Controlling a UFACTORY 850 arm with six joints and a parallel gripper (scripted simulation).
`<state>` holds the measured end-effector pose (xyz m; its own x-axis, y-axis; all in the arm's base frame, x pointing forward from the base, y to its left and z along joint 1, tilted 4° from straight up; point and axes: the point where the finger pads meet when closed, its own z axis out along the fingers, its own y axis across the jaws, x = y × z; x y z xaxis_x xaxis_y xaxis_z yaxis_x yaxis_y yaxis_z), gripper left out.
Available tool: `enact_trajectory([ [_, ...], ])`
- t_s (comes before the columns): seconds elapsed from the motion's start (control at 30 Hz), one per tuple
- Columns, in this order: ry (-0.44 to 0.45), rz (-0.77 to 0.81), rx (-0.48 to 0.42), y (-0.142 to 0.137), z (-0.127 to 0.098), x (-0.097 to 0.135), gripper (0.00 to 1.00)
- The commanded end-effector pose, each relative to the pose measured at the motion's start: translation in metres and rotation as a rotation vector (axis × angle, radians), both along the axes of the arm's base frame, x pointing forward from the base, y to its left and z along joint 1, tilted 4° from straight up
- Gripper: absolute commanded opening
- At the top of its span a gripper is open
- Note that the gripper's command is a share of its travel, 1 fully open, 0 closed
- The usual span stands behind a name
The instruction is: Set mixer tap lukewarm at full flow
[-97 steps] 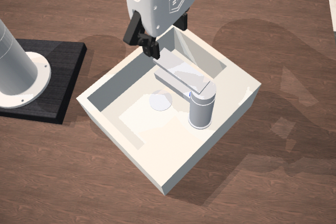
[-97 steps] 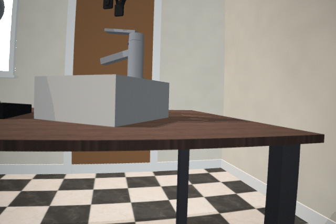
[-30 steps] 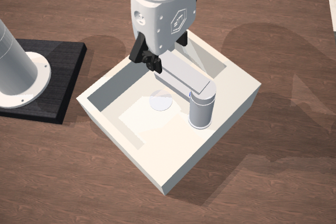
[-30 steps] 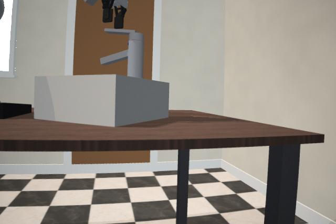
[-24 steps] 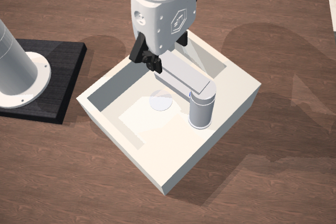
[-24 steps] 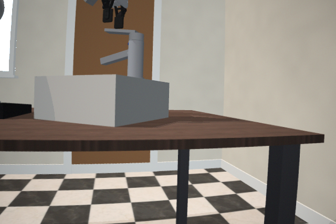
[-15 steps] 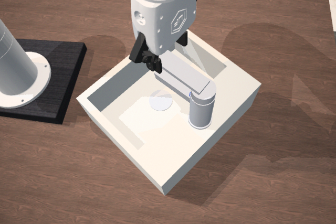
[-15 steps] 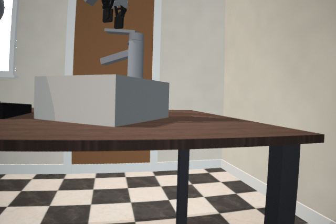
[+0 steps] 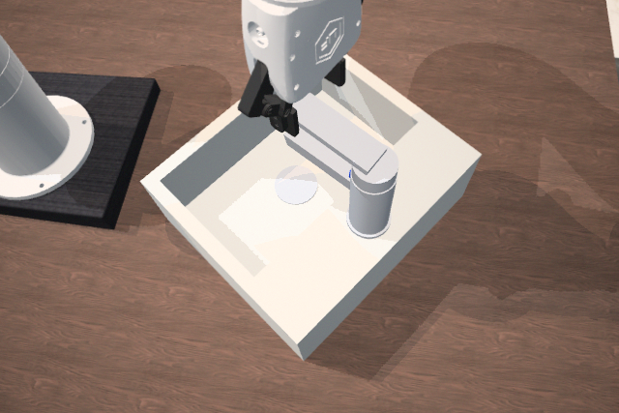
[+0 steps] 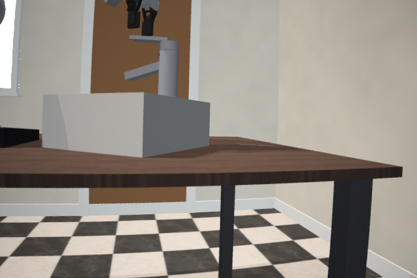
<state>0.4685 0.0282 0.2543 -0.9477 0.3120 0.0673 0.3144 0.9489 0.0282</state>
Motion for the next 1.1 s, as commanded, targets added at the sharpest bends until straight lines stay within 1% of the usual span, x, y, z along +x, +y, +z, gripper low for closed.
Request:
enact_trajectory([
  [0.0,-0.002,0.0,0.0,0.0,-0.001,0.001,0.74],
  [1.07,-0.002,0.0,0.0,0.002,-0.031,-0.001,0.74],
])
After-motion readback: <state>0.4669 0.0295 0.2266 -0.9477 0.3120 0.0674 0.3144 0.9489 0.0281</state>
